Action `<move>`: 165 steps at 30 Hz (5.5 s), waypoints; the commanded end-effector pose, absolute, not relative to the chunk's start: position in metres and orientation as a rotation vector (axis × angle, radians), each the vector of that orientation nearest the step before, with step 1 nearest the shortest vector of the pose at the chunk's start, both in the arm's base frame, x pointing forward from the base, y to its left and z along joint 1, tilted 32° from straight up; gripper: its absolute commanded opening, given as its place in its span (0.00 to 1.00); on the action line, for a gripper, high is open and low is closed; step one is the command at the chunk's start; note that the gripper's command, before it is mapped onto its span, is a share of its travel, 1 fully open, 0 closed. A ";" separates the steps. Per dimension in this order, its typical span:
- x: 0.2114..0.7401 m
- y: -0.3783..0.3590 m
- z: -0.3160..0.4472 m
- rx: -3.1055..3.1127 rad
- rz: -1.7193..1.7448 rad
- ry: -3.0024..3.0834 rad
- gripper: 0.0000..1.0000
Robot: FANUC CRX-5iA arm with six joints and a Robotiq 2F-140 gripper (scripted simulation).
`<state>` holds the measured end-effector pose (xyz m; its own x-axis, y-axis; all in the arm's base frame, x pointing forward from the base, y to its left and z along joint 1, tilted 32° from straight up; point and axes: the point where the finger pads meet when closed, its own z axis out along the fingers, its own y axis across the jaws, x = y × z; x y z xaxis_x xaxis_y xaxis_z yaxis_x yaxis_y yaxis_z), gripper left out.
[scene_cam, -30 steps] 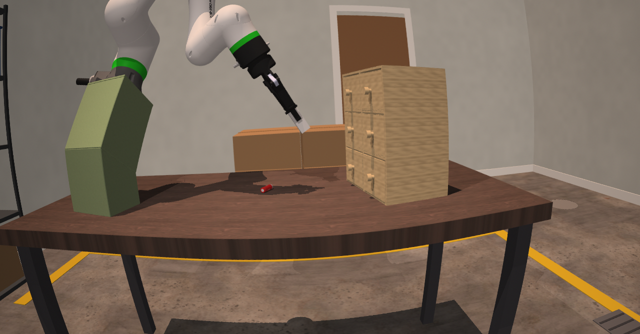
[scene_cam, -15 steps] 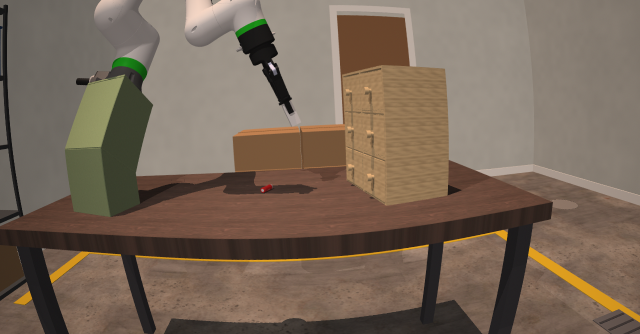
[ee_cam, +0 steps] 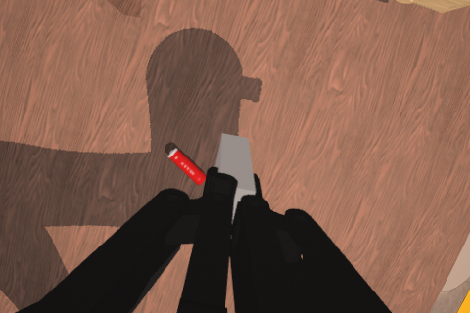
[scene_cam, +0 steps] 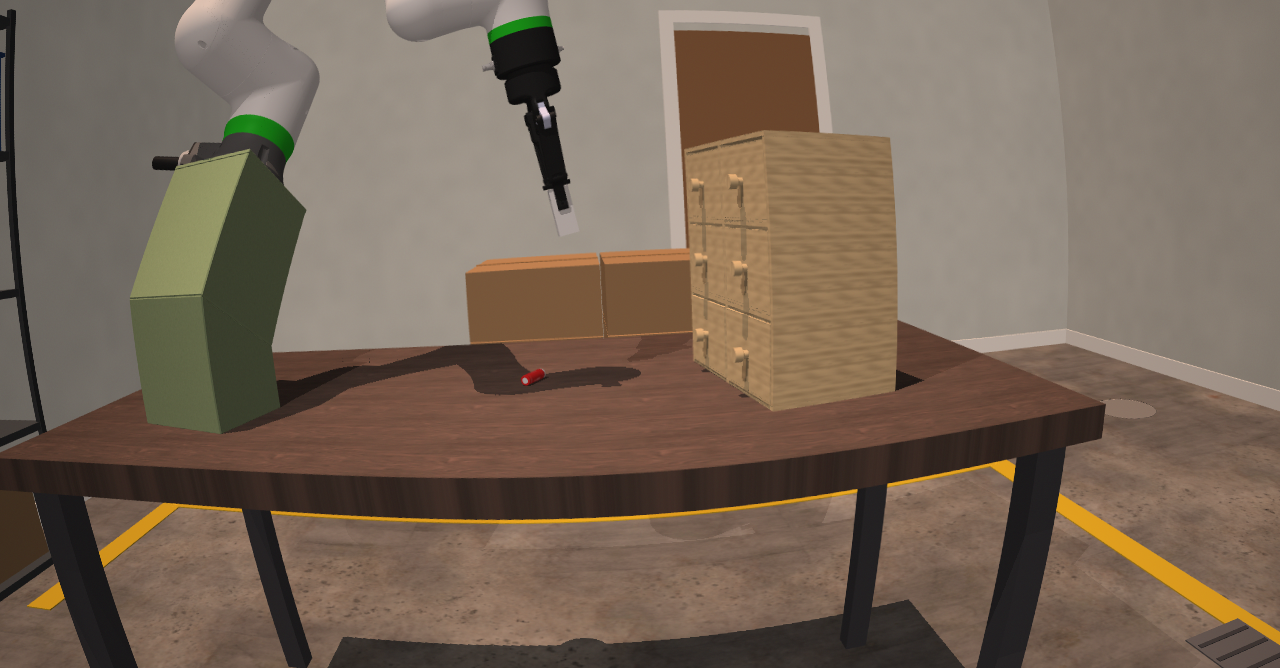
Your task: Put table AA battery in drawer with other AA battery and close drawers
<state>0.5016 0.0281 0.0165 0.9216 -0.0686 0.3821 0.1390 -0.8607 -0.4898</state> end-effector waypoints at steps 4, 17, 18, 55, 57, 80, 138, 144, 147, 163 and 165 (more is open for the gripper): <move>0.485 0.018 0.024 -2.584 -0.393 -0.084 0.00; 0.471 0.012 0.032 -2.601 -0.273 -0.117 0.00; 0.470 0.012 0.032 -2.602 -0.270 -0.118 0.00; 0.471 -0.098 -0.011 -2.602 -0.265 -0.119 0.00; 0.471 -0.113 -0.017 -2.602 -0.265 -0.119 0.00; 0.475 -0.135 -0.029 -2.596 -0.314 -0.106 0.00; 0.583 -0.084 -0.088 -2.036 -1.683 0.294 0.00; 0.587 -0.083 -0.090 -2.007 -1.722 0.306 0.00; 0.587 -0.083 -0.090 -2.004 -1.727 0.308 0.00; 0.587 -0.082 -0.090 -2.002 -1.729 0.308 0.20; 0.587 -0.082 -0.090 -2.002 -1.729 0.308 0.20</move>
